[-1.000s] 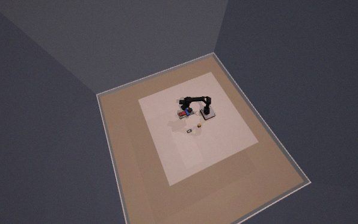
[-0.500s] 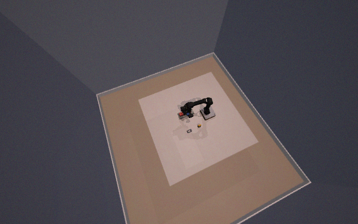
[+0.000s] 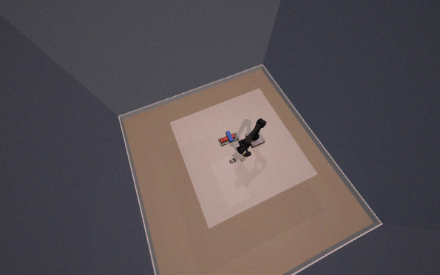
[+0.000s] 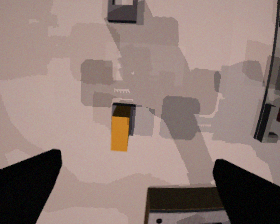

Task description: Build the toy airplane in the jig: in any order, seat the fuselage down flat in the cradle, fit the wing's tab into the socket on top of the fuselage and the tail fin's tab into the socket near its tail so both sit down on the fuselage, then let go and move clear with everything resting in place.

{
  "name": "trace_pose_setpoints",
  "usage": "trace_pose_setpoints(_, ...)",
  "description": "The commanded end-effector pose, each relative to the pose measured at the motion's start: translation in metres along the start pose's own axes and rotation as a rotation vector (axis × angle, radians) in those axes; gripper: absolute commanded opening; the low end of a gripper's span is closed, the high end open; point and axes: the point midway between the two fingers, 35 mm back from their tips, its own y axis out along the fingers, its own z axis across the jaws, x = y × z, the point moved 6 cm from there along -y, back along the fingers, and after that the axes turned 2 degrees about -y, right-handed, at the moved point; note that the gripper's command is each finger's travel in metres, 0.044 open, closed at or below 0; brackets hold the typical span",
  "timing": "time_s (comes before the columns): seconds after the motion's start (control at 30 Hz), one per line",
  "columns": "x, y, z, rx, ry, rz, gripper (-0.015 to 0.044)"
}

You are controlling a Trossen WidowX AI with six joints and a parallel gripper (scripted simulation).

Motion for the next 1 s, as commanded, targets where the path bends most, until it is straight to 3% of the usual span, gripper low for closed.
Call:
trace_pose_setpoints(0.0,-0.022,0.002,0.018,-0.002,0.007,0.001,0.0440)
trace_pose_setpoints(0.1,-0.023,0.005,0.020,-0.002,0.007,0.001,0.0440)
trace_pose_setpoints(0.27,-0.023,0.057,0.020,-0.002,0.007,0.001,0.0440)
trace_pose_setpoints(0.97,-0.022,0.092,0.020,-0.002,0.007,0.001,0.0440)
